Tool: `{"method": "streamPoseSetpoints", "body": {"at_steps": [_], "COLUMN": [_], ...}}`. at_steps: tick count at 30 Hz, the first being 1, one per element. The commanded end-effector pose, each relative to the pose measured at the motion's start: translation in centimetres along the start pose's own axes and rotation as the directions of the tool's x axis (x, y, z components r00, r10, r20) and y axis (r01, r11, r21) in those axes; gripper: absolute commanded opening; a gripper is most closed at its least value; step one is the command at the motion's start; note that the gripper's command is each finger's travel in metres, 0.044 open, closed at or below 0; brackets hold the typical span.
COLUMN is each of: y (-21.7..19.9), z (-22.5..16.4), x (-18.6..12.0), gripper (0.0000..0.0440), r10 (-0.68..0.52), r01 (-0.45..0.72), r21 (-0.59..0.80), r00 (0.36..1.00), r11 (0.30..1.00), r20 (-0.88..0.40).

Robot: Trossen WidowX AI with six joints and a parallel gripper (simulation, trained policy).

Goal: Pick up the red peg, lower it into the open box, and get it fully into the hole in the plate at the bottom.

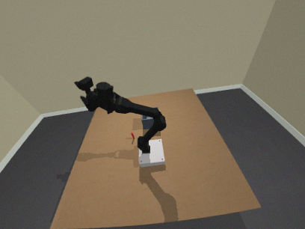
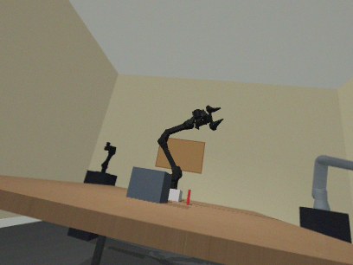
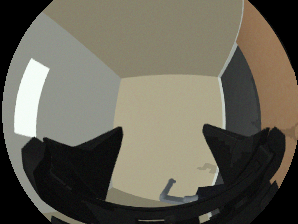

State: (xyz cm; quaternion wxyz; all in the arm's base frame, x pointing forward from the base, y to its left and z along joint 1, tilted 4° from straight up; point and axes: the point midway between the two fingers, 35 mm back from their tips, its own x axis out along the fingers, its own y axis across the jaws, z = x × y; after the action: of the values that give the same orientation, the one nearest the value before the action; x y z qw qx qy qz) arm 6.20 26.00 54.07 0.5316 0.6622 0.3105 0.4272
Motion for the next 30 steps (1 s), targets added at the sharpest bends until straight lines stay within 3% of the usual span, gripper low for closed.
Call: {"method": "streamPoseSetpoints", "body": {"at_steps": [1, 7, 14, 21, 30], "y": [-3.4, -9.5, -16.1, -21.9, -28.0], "z": [0.5, 2.8, 6.3, 9.8, 13.7], "x": [1.6, 3.3, 3.7, 2.4, -1.0], "gripper": [0.0440, 0.0440, 0.0440, 0.0440, 0.0440], "r10": [-0.107, -0.302, -0.509, -0.685, -0.856], "r01": [0.108, 0.305, 0.513, 0.679, 0.814], "r21": [-0.019, -0.022, 0.030, 0.125, 0.284], "r00": [0.994, 0.949, 0.841, 0.684, 0.435], "r11": [0.994, 0.952, 0.858, 0.724, 0.506], "r20": [0.024, 0.095, 0.183, 0.251, 0.279]}}
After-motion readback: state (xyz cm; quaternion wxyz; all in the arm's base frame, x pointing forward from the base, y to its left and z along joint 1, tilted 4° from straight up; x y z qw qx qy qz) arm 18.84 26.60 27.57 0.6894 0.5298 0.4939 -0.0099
